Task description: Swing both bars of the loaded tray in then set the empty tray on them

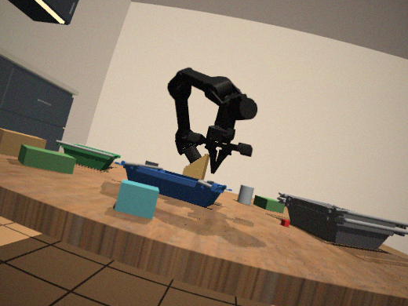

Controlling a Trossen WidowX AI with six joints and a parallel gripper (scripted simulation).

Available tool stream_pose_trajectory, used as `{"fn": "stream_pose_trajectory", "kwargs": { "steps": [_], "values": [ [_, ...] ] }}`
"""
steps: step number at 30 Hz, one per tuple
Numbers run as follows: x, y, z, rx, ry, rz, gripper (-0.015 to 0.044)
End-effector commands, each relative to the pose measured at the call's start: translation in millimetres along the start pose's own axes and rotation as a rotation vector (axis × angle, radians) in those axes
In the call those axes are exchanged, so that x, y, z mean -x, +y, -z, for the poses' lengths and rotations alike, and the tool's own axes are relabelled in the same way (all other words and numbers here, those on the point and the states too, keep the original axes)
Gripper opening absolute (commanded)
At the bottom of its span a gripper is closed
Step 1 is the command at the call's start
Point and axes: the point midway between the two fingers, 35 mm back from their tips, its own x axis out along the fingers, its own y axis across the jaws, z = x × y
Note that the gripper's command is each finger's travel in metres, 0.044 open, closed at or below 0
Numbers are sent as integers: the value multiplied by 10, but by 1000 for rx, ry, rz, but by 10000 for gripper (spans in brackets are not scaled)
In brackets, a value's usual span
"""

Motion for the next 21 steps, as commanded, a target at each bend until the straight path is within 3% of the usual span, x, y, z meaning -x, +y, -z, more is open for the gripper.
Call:
{"fn": "stream_pose_trajectory", "kwargs": {
  "steps": [1, 11, 18, 21],
  "values": [
    [-1, -1, 0, 0, 0, 0, 0],
    [-1, -1, 0, 0, 0, 0, 0],
    [19, 1, -2, 0, 0, 0, 184],
    [205, 10, -16, 0, 0, -2, 263]
  ]
}}
